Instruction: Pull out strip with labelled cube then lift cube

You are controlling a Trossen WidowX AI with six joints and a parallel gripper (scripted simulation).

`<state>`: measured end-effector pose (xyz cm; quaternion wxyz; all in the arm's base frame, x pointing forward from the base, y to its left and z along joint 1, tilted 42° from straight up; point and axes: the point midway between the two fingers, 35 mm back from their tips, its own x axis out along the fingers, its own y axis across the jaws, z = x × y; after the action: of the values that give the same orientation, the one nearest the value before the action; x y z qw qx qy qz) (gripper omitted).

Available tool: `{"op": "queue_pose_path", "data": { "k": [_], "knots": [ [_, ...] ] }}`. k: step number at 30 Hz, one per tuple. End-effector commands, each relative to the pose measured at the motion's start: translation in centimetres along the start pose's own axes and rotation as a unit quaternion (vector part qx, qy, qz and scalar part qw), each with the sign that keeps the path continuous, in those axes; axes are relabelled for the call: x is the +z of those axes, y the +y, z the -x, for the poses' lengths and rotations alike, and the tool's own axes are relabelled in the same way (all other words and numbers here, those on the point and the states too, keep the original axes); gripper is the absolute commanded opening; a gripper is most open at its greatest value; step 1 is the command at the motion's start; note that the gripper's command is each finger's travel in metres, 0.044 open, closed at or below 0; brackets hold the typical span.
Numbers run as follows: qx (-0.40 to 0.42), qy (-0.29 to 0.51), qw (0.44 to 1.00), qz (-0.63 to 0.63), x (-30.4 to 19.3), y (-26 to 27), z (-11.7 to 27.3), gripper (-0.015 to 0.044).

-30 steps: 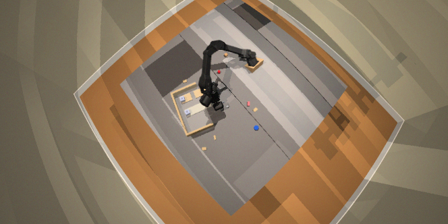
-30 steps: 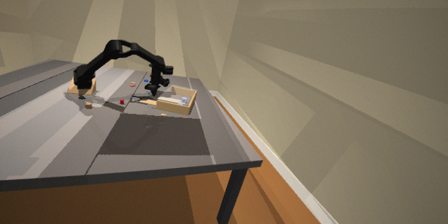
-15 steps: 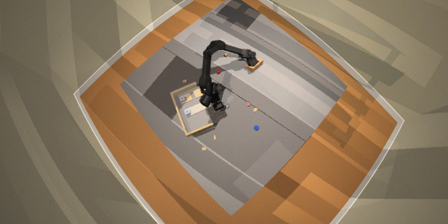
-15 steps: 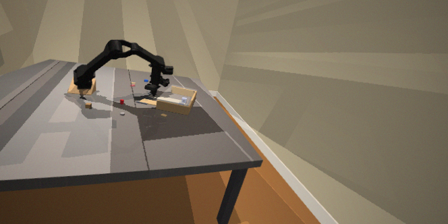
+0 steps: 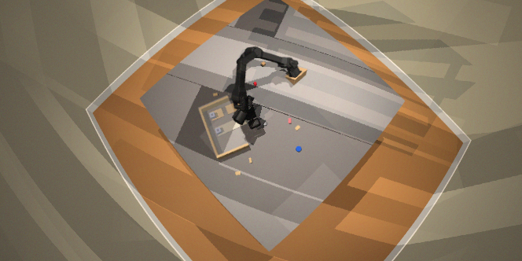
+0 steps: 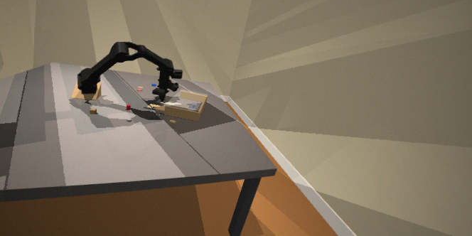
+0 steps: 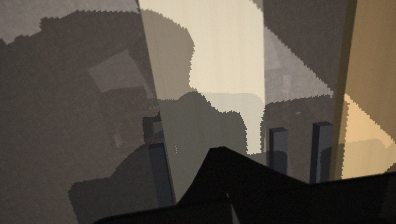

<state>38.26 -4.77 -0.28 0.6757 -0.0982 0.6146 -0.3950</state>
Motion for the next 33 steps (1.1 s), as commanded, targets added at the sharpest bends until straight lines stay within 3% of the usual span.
{"op": "queue_pose_path", "data": {
  "k": [1, 33],
  "knots": [
    [-0.001, 0.0, 1.0, 0.0, 0.1, -0.1, -0.3, 0.0],
    [-0.001, 0.001, 1.0, 0.001, -4.3, 0.1, -0.4, 0.0]
  ]
}}
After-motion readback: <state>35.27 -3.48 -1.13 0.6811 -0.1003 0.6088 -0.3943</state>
